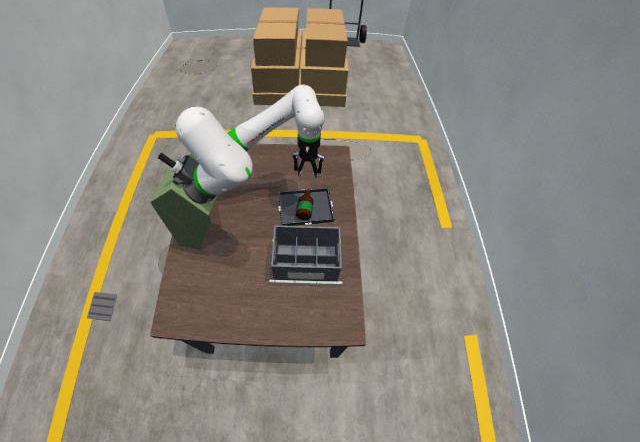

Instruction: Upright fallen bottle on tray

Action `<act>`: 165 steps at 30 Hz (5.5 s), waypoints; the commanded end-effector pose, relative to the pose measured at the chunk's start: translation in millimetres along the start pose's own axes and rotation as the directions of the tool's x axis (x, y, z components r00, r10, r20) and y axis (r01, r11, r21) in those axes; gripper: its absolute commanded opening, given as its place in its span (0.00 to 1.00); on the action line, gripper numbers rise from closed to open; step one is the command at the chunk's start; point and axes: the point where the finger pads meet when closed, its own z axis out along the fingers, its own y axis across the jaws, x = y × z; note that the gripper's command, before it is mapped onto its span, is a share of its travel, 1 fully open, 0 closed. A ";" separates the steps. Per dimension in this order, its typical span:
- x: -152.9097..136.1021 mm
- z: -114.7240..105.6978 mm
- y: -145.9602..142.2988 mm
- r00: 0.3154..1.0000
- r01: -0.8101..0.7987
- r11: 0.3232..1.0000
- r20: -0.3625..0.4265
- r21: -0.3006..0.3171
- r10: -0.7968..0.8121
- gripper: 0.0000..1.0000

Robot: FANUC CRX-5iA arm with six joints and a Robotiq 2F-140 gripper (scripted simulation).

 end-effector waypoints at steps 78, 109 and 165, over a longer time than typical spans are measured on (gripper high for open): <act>0.3 87.0 0.3 1.000 0.000 1.000 0.000 -0.001 0.000 0.38; 0.3 104.9 0.3 1.000 0.000 1.000 0.000 -0.001 0.000 0.38; 0.3 128.4 0.3 1.000 0.000 1.000 0.000 -0.001 0.000 0.38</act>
